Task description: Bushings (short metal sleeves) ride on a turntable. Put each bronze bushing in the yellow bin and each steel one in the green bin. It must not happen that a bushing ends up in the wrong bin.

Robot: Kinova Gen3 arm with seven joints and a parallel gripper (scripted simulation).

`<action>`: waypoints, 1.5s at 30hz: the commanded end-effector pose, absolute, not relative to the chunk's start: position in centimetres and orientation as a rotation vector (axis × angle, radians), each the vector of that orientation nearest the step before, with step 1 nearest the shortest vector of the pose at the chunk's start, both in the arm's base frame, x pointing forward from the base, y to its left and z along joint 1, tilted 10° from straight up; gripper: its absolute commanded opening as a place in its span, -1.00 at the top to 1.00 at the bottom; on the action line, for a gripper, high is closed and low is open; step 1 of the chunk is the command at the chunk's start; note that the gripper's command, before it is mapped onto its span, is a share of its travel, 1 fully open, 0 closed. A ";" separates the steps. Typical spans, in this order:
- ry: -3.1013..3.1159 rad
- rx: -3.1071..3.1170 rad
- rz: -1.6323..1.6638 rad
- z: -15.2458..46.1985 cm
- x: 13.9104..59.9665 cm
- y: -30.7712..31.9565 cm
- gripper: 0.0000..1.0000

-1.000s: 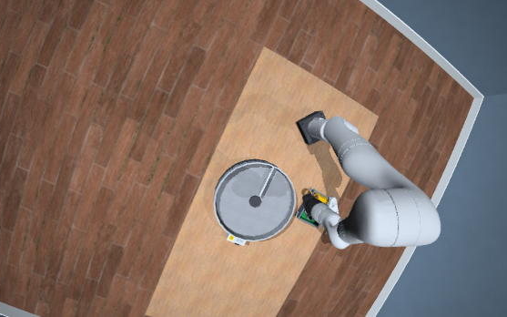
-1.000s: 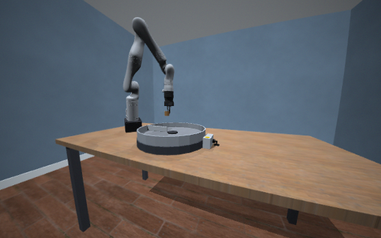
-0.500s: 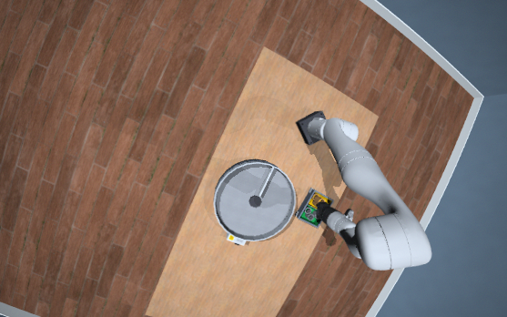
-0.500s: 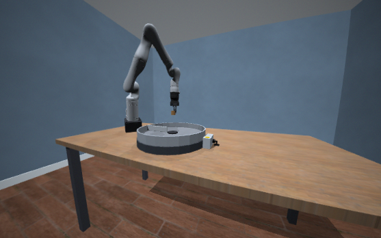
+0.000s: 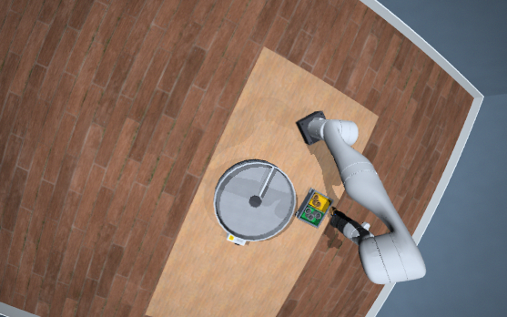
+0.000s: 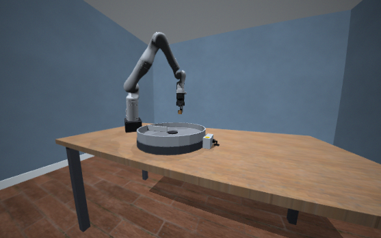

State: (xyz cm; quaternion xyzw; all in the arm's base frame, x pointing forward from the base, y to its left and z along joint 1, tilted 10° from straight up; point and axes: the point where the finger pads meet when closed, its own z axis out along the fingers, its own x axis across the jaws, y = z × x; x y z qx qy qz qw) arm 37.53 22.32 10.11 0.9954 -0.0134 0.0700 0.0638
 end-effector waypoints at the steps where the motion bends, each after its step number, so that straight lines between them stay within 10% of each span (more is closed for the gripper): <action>1: -0.004 3.009 0.198 9.5 37.1 24.1 1.00; 45: -0.004 3.011 0.199 3.8 37.9 23.4 1.00</action>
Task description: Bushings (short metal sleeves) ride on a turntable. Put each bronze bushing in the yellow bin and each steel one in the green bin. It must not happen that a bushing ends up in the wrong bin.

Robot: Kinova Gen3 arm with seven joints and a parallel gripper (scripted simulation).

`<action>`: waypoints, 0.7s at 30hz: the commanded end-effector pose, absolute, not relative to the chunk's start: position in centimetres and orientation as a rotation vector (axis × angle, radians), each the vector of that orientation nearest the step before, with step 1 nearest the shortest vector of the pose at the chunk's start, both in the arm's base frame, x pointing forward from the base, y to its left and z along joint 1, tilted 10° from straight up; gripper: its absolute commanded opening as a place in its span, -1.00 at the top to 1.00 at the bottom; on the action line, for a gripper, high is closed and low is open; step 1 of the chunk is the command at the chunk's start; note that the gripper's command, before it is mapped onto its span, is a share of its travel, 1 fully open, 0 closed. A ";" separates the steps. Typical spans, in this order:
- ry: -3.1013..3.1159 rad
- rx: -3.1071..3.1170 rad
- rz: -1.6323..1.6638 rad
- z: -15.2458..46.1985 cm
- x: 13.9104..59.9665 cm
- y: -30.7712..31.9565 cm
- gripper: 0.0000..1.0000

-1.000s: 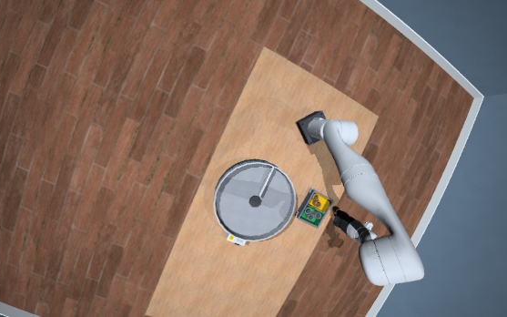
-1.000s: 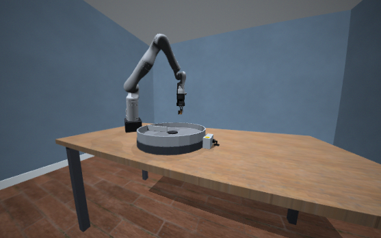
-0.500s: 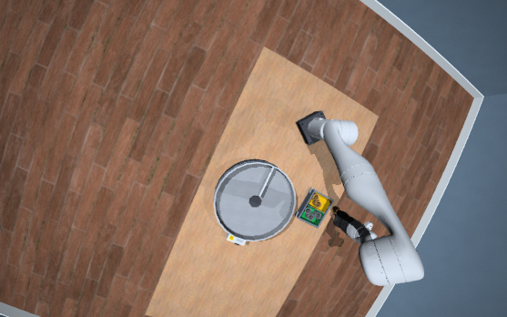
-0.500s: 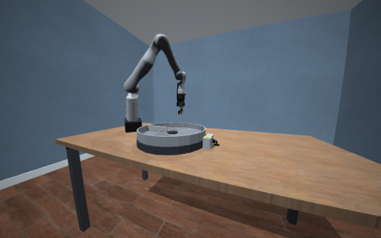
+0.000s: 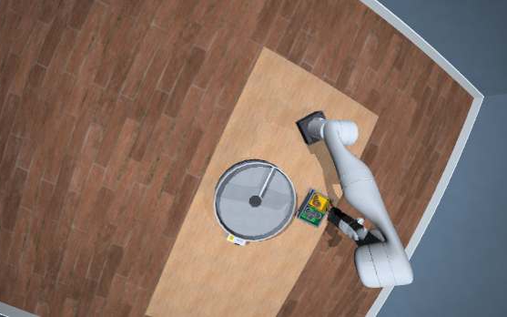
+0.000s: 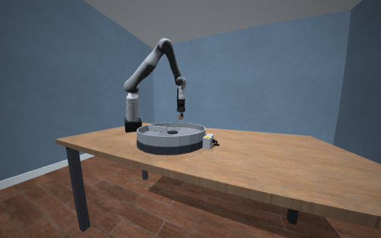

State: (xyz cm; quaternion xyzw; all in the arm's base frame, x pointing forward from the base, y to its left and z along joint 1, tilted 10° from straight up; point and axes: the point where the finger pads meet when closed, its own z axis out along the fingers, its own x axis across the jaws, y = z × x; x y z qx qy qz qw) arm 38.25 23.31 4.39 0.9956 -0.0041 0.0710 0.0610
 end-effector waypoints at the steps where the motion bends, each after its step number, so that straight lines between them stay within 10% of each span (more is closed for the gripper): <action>1: -0.004 3.011 0.199 3.8 37.9 23.4 1.00; 21: -0.004 3.011 0.199 0.8 38.3 23.0 1.00</action>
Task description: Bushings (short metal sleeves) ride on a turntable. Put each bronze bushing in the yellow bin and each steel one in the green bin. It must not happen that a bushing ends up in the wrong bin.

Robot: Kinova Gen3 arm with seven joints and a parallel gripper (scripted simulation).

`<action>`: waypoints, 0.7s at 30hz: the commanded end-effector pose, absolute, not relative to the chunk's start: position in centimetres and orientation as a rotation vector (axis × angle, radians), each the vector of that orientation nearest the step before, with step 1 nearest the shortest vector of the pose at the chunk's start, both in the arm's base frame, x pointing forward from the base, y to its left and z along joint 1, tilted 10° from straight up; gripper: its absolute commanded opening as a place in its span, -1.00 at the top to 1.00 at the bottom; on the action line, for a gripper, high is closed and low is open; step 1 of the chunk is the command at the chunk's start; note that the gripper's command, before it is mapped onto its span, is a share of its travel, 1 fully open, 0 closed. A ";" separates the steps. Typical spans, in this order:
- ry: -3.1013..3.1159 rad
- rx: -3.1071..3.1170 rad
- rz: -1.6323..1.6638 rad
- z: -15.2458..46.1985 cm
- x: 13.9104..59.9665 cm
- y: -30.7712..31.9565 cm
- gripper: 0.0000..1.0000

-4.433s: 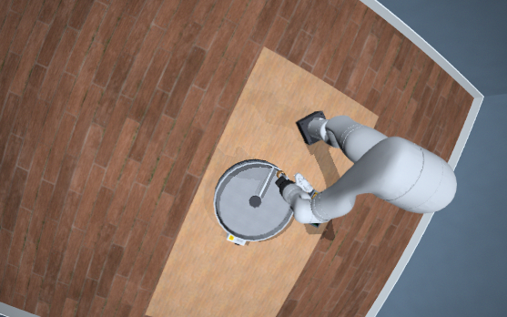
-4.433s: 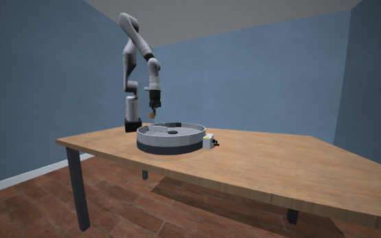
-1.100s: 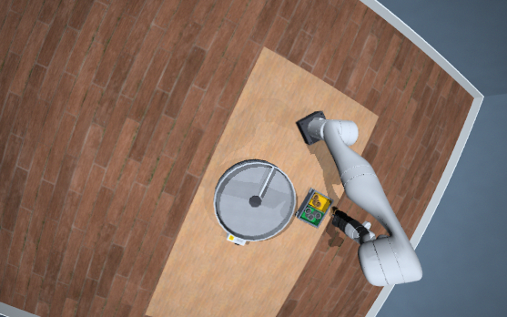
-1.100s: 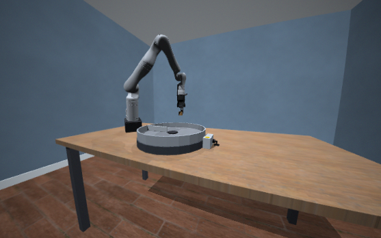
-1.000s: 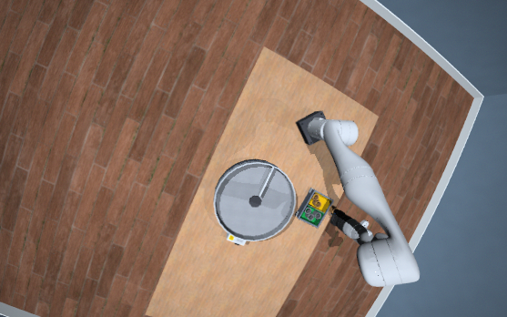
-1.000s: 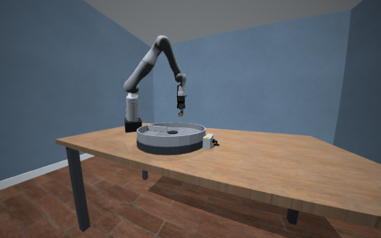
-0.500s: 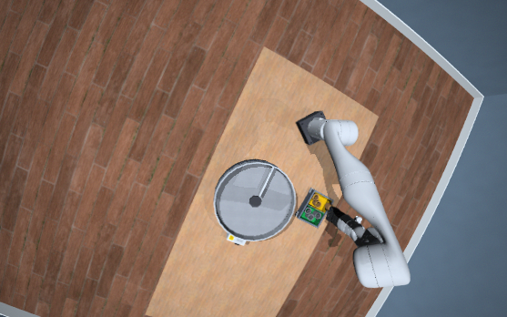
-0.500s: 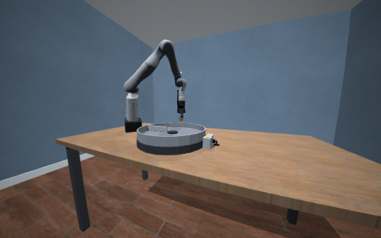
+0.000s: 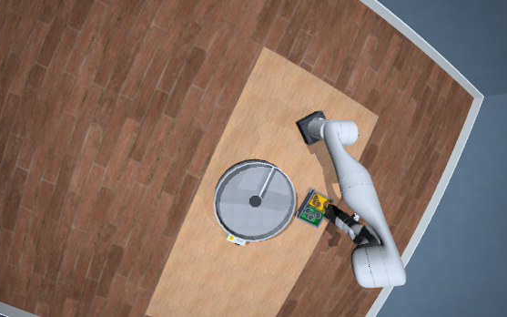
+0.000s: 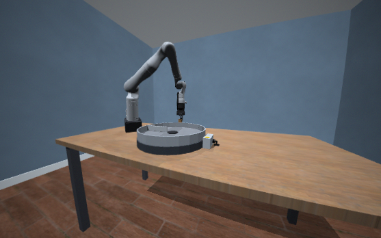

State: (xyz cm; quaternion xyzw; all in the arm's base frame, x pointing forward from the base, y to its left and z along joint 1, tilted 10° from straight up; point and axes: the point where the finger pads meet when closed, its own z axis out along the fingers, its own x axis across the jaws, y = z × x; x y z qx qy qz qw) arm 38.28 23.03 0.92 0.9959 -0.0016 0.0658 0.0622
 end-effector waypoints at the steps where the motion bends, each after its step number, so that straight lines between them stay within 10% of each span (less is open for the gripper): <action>1: -0.004 3.011 0.199 0.7 38.3 23.0 1.00; 21: -0.004 3.011 0.199 -0.3 38.4 22.9 1.00</action>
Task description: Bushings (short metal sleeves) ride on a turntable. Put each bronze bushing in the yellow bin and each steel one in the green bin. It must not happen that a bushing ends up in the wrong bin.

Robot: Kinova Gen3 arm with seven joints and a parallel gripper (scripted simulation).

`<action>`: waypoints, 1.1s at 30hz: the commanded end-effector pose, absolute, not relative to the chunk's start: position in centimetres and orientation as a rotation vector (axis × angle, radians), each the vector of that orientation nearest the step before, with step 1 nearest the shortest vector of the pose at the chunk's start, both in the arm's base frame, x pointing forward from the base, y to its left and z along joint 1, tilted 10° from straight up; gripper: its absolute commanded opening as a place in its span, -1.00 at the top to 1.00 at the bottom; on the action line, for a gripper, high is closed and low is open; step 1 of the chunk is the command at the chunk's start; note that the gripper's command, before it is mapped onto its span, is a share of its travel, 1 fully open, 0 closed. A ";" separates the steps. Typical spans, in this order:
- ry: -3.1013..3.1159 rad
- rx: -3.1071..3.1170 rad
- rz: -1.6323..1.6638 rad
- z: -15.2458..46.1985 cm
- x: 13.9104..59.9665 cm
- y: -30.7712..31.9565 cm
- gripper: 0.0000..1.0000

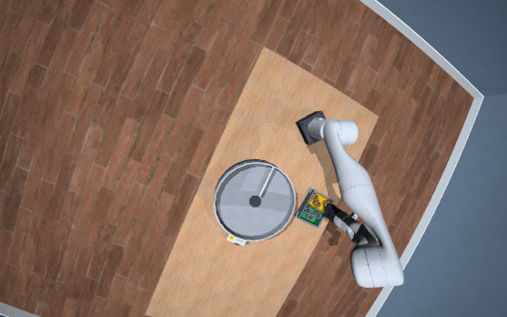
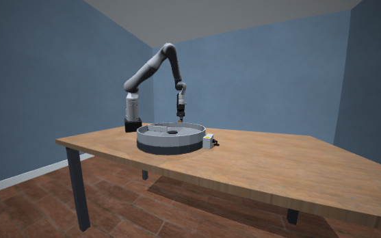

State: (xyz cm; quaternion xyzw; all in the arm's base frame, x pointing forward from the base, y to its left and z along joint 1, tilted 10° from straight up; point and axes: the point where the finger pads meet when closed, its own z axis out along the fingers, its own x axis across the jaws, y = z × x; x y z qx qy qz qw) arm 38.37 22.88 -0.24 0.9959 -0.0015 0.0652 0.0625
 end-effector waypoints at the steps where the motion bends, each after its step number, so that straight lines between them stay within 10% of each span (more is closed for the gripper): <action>1: -0.004 3.011 0.199 -0.4 38.4 22.9 1.00; 33: -0.004 3.011 0.199 -1.9 38.6 22.7 1.00</action>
